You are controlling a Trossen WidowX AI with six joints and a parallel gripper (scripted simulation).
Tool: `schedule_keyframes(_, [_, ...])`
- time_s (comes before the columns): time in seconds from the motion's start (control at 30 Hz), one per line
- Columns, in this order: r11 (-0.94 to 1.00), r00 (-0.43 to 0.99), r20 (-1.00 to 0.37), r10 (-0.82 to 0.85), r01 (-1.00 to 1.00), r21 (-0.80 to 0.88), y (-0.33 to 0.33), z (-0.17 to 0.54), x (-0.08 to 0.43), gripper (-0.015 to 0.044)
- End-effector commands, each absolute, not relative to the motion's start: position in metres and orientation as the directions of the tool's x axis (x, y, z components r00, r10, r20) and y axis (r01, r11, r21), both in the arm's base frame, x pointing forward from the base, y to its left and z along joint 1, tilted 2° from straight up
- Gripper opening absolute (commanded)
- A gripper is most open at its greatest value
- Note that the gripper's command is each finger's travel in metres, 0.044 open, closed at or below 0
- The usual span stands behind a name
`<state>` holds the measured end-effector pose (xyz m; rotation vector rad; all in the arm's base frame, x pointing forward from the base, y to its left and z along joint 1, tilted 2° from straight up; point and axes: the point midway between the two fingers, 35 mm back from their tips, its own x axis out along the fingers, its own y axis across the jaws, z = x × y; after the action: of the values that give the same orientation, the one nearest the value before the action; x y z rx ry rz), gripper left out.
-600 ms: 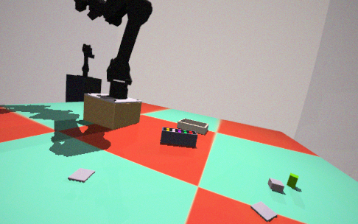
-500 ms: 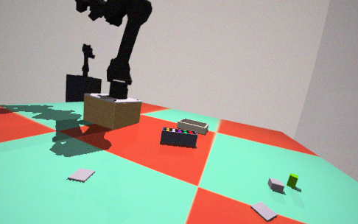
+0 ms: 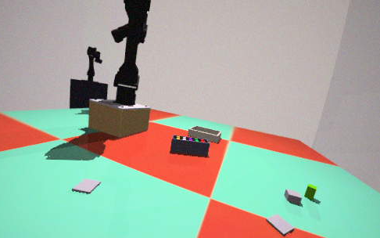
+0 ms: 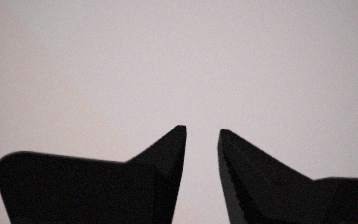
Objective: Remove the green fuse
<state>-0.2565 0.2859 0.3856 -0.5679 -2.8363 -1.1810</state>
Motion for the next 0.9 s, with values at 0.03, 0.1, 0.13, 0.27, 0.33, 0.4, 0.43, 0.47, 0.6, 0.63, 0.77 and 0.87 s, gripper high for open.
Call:
schedule_keyframes(0.03, [0.569, -0.858, 0.091, 0.505, 0.411, 0.712, 0.336, 0.369, -0.213, 0.0074])
schedule_keyframes(0.1, [0.535, -0.810, 0.056, 0.584, 0.436, 0.723, 0.357, 0.358, -0.188, 0.0074])
schedule_keyframes(0.13, [0.518, -0.783, 0.038, 0.621, 0.447, 0.729, 0.366, 0.353, -0.175, 0.0074])
schedule_keyframes(0.27, [0.456, -0.658, -0.039, 0.752, 0.476, 0.752, 0.398, 0.331, -0.118, 0.0074])
schedule_keyframes(0.33, [0.428, -0.588, -0.079, 0.805, 0.485, 0.762, 0.411, 0.320, -0.088, 0.0074])
schedule_keyframes(0.4, [0.405, -0.511, -0.120, 0.851, 0.493, 0.770, 0.420, 0.308, -0.056, 0.0074])
schedule_keyframes(0.43, [0.394, -0.471, -0.141, 0.871, 0.497, 0.773, 0.424, 0.303, -0.039, 0.0074])
schedule_keyframes(0.47, [0.384, -0.430, -0.162, 0.888, 0.501, 0.776, 0.427, 0.297, -0.022, 0.0074])
schedule_keyframes(0.6, [0.352, -0.263, -0.247, 0.933, 0.512, 0.784, 0.430, 0.273, 0.046, 0.0074])
schedule_keyframes(0.63, [0.346, -0.221, -0.269, 0.938, 0.514, 0.785, 0.429, 0.268, 0.063, 0.0074])
schedule_keyframes(0.77, [0.332, -0.054, -0.360, 0.931, 0.530, 0.780, 0.416, 0.241, 0.130, 0.0074])
schedule_keyframes(0.87, [0.329, 0.062, -0.430, 0.901, 0.550, 0.768, 0.399, 0.220, 0.177, 0.0074])
